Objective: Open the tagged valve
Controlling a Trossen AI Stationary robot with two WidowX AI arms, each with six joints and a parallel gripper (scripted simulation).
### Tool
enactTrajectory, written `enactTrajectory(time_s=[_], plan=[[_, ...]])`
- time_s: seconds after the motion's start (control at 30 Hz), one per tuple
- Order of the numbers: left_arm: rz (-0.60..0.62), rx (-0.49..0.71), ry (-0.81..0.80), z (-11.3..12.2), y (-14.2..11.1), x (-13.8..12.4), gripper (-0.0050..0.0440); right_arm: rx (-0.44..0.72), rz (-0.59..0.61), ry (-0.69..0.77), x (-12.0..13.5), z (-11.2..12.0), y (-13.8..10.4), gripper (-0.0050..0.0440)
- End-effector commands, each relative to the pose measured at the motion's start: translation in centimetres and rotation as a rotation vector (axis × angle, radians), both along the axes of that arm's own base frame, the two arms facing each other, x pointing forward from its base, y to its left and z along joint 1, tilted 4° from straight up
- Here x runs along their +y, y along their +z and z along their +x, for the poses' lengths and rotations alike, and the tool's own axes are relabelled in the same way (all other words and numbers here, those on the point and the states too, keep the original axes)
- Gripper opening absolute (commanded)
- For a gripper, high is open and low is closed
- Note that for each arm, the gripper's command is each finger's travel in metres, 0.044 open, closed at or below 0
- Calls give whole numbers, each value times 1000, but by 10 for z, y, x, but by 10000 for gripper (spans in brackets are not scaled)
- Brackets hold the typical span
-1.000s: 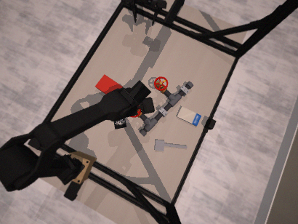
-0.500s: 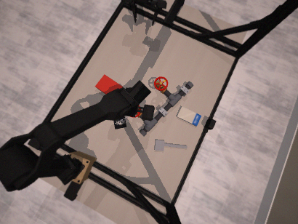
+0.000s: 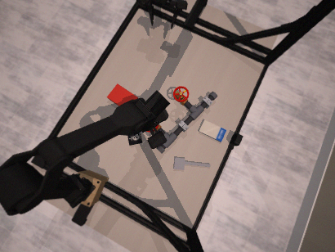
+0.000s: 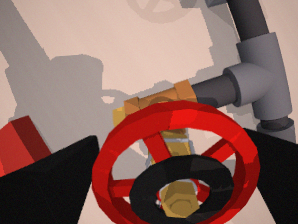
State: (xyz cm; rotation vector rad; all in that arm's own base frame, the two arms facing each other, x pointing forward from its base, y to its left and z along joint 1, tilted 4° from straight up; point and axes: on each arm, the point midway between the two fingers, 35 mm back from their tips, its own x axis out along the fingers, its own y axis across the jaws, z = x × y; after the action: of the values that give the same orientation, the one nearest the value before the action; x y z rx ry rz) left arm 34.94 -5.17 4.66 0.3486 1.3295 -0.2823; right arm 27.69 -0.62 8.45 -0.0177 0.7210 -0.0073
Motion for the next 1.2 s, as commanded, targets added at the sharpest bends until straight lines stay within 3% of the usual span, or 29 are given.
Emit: enactTrajectory(time_s=[0.0, 0.1, 0.33, 0.57, 0.73, 1.03, 1.17], plan=[[49, 0, -215, 0, 0, 0, 400, 0, 0, 0, 0, 0, 0, 400], [89, 0, -394, 0, 0, 0, 400, 0, 0, 0, 0, 0, 0, 400], [96, 0, -426, 0, 0, 0, 400, 0, 0, 0, 0, 0, 0, 400], [91, -1, -407, 0, 1, 0, 232, 0, 0, 0, 0, 0, 0, 400], [91, -1, -407, 0, 1, 0, 232, 0, 0, 0, 0, 0, 0, 400], [91, -1, -407, 0, 1, 0, 16, 0, 0, 0, 0, 0, 0, 400], [91, -1, -407, 0, 1, 0, 0, 0, 0, 0, 0, 0, 0, 400]])
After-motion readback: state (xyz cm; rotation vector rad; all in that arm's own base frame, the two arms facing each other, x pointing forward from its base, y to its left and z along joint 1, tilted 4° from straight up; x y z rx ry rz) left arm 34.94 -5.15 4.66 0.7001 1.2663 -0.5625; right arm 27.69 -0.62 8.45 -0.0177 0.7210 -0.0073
